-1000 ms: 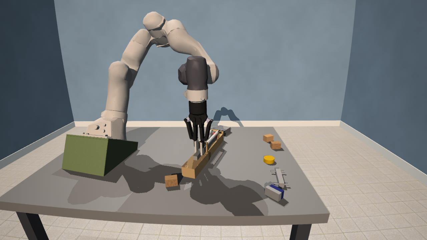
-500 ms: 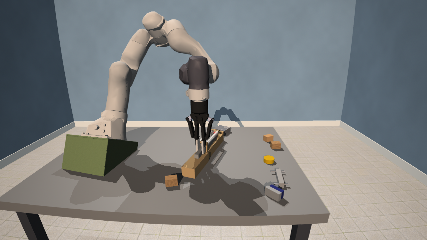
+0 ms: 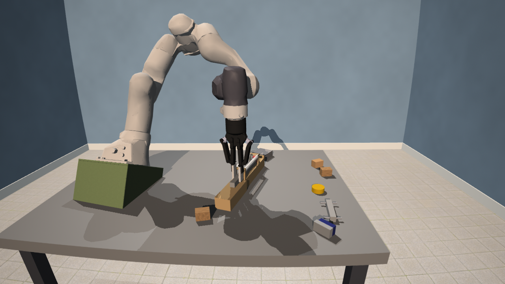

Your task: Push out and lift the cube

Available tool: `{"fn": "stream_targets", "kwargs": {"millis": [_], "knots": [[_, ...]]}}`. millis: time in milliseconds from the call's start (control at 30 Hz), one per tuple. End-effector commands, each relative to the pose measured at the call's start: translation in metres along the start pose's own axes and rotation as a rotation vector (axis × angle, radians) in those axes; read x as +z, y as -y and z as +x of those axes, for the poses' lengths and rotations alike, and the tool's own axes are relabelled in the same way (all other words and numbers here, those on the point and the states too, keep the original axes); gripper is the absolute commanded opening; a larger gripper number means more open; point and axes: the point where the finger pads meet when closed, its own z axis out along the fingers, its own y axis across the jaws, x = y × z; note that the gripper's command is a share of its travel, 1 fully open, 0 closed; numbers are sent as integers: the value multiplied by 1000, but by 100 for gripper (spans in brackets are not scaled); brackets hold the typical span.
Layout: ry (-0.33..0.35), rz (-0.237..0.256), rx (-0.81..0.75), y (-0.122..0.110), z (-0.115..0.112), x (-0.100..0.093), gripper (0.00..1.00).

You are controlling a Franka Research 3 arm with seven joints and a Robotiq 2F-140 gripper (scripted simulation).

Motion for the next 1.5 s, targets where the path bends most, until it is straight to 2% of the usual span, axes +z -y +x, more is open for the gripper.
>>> {"fn": "stream_targets", "kwargs": {"millis": [0,867,900,1467], "knots": [[3,-2,11,0,-1,-1,0],[3,-2,11,0,-1,-1,0],[3,-2,11,0,-1,-1,23],[3,-2,11,0,-1,-1,23]]}}
